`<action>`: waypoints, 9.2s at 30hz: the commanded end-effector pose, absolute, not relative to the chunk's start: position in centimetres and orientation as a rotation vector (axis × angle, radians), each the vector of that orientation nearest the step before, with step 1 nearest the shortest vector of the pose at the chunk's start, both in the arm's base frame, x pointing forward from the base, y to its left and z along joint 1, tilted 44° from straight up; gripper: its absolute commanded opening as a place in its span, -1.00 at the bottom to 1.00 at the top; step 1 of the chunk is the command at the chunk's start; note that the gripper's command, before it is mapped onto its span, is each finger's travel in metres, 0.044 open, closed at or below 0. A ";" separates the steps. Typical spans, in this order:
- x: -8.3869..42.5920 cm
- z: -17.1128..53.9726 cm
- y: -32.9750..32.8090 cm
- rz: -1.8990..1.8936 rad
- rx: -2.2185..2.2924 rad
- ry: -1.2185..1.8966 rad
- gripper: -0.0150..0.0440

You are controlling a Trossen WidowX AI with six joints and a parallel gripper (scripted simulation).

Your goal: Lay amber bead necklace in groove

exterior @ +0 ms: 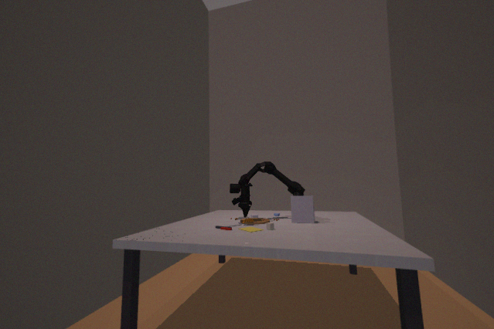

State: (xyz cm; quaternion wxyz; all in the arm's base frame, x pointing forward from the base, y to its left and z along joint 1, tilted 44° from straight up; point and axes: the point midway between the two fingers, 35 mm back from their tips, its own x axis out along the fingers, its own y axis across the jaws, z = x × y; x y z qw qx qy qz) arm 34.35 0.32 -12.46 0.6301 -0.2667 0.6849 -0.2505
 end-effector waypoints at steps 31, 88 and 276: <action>33.9 -13.7 -1.0 -0.579 -0.614 1.578 -0.49; 32.8 -10.9 -0.2 -0.578 -0.622 1.582 -0.49; 29.7 -15.2 0.1 0.584 -1.555 1.827 -0.49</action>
